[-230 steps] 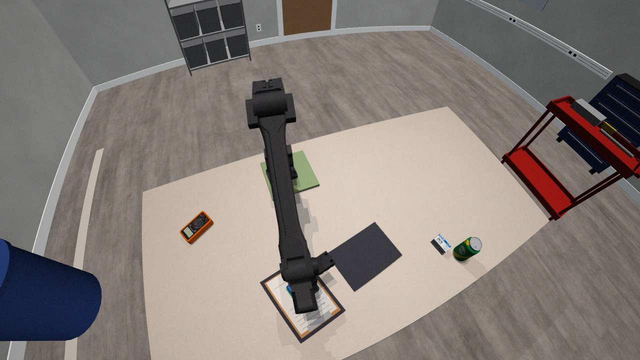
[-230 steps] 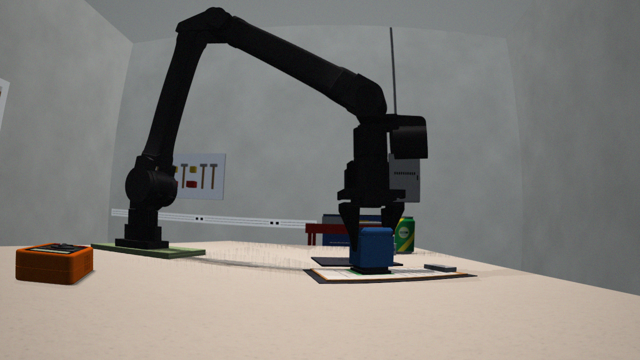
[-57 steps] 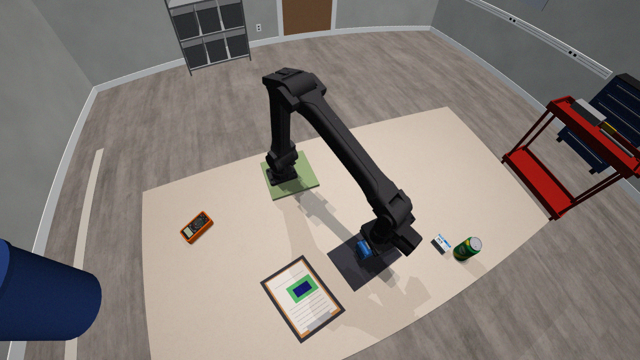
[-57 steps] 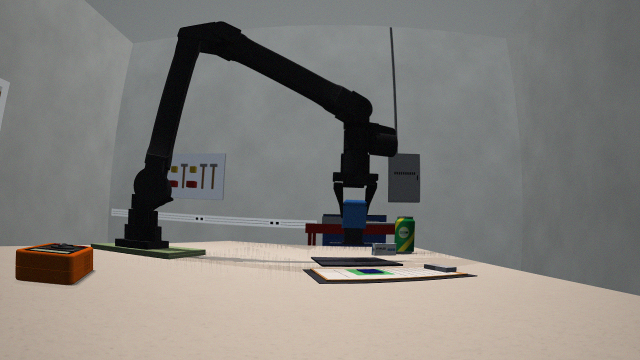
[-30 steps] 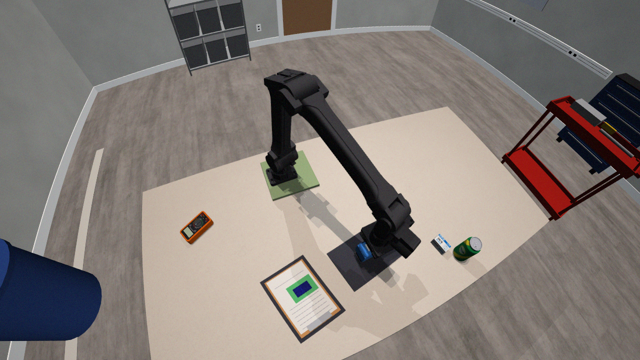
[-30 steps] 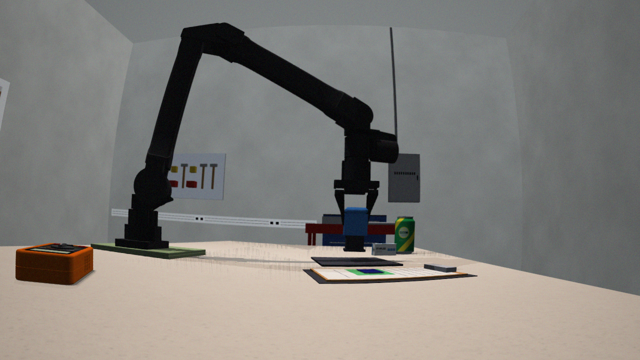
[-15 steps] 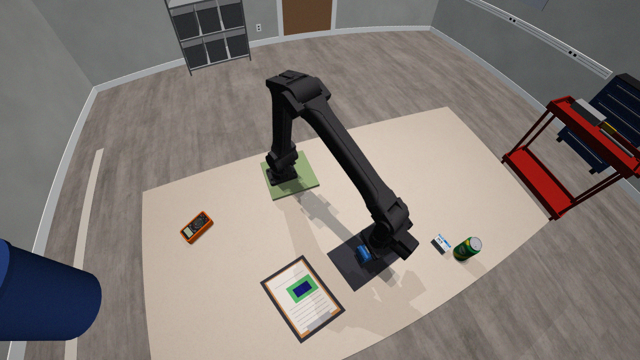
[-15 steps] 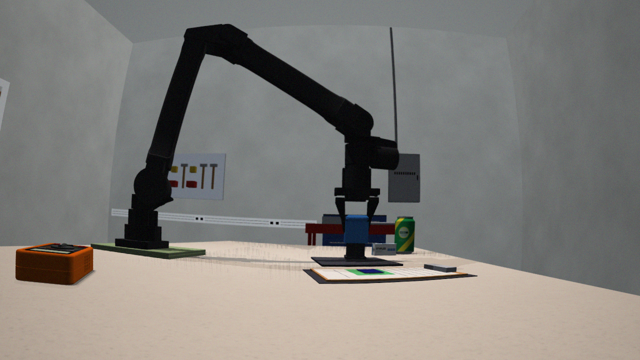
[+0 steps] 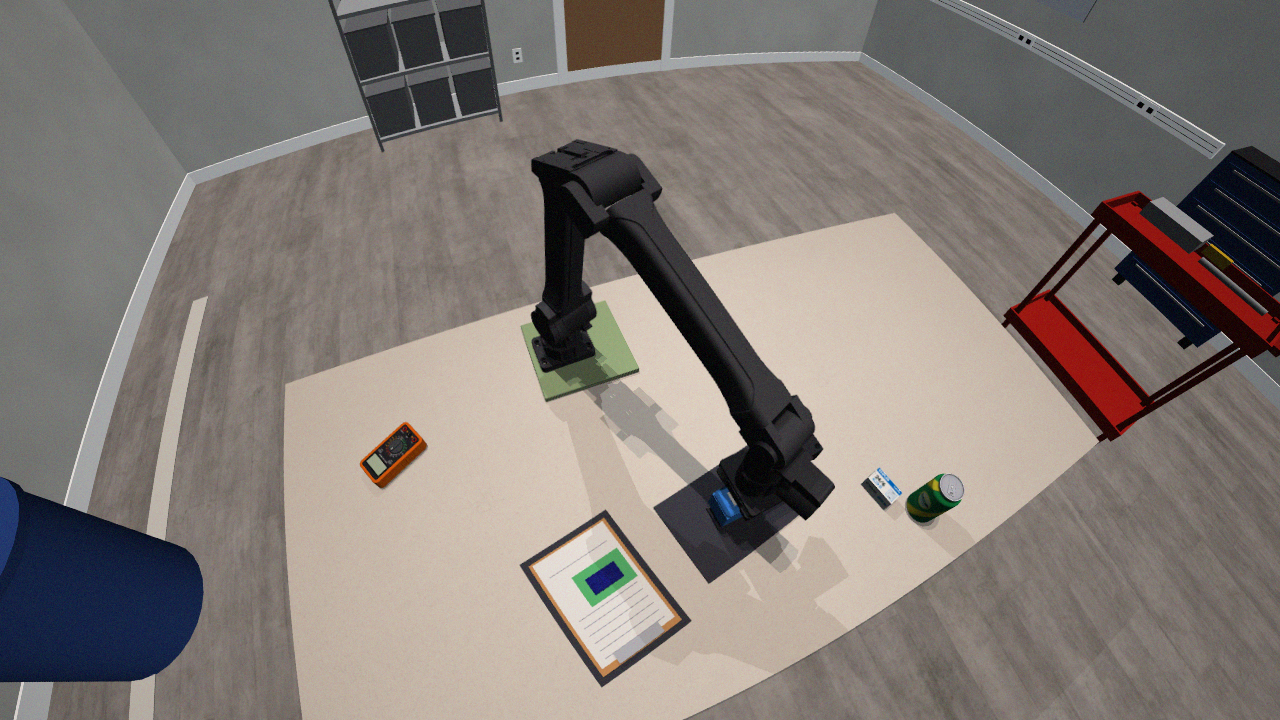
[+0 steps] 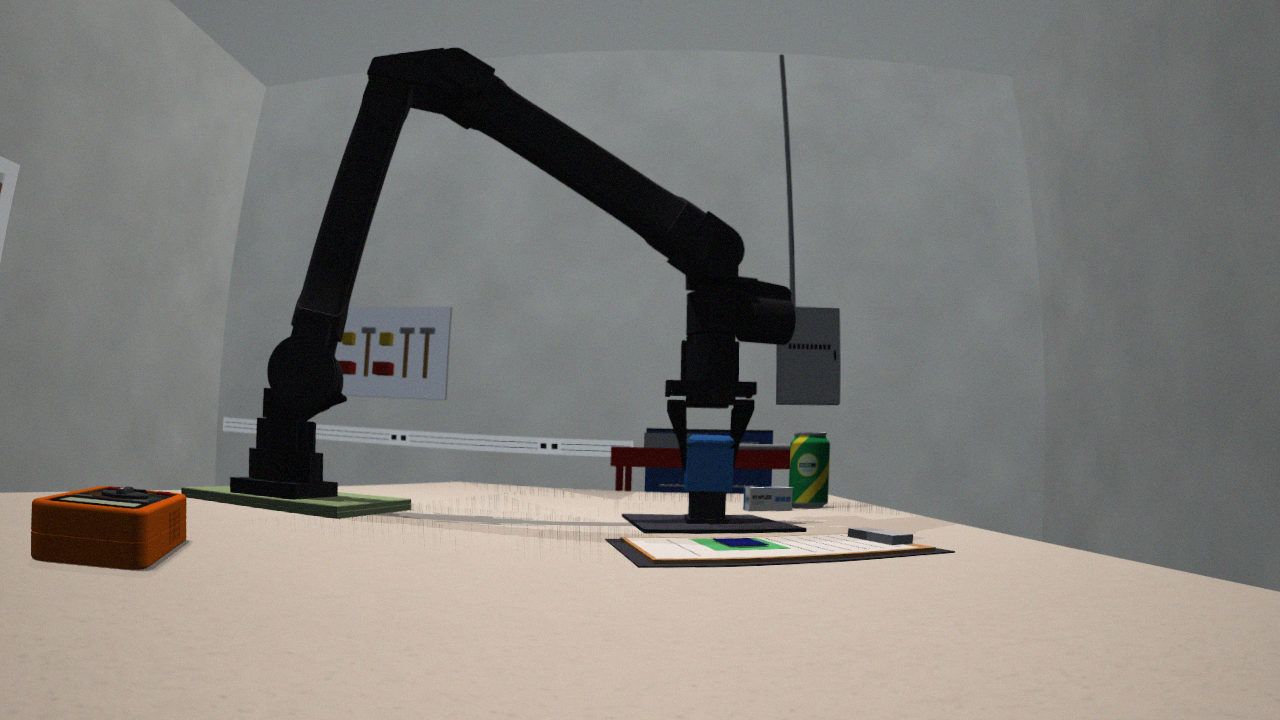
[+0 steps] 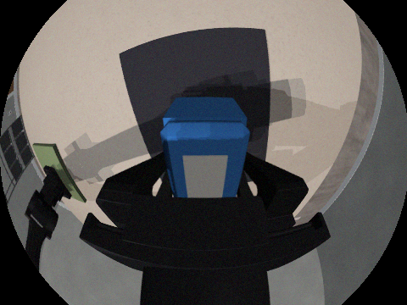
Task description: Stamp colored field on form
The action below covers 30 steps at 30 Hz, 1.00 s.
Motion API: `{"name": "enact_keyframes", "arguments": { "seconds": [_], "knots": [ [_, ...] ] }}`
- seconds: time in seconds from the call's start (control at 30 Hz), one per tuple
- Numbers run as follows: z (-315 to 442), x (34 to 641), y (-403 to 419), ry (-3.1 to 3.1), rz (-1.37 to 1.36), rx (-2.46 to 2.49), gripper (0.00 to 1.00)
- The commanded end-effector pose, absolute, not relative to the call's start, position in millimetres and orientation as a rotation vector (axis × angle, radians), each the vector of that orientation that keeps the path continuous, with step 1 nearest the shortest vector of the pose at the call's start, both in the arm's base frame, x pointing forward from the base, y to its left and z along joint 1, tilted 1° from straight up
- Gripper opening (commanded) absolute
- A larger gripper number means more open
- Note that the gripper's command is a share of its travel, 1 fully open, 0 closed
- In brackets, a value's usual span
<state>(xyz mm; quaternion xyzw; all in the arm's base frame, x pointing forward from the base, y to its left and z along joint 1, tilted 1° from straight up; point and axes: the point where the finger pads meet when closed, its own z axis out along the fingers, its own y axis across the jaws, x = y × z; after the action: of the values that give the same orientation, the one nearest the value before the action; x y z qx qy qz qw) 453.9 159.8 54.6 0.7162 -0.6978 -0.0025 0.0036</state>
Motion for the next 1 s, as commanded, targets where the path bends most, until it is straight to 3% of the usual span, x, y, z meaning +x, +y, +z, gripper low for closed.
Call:
{"name": "enact_keyframes", "arguments": {
  "seconds": [0.0, 0.23, 0.27, 0.97],
  "knots": [
    [64.0, 453.6, 162.9, -2.213, 0.009, 2.251, 0.33],
    [63.5, 453.5, 162.9, -2.213, 0.009, 2.251, 0.33],
    [63.5, 453.5, 162.9, -2.213, 0.009, 2.251, 0.86],
    [63.5, 453.5, 162.9, -2.213, 0.009, 2.251, 0.86]
  ]
}}
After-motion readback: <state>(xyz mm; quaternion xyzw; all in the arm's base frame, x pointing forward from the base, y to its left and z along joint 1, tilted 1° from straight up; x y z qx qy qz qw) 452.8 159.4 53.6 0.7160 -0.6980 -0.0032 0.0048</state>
